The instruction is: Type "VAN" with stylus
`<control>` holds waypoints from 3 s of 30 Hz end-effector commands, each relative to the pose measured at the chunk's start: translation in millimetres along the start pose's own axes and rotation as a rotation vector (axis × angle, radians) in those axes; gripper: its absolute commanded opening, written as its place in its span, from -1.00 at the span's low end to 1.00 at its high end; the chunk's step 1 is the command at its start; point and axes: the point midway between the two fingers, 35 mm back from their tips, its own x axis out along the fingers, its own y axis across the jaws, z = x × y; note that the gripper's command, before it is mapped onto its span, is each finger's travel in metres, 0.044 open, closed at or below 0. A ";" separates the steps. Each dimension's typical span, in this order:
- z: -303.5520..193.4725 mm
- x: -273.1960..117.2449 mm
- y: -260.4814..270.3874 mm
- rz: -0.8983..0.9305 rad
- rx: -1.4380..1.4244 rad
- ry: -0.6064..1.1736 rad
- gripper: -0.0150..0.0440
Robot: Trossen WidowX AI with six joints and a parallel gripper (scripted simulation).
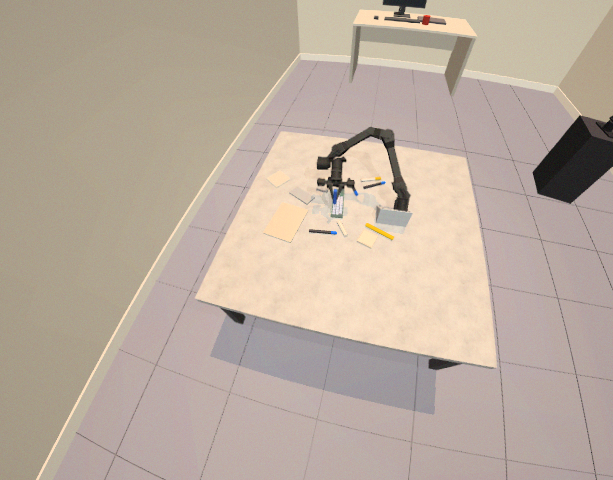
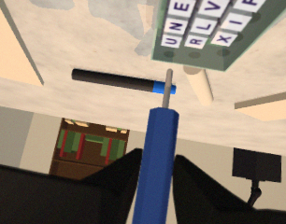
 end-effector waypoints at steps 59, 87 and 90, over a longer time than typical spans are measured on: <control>29.3 19.3 -0.8 0.010 0.002 0.001 -0.22; -3.7 0.4 -0.8 0.011 0.002 0.003 -0.22; -3.7 0.4 -0.8 0.011 0.002 0.003 -0.22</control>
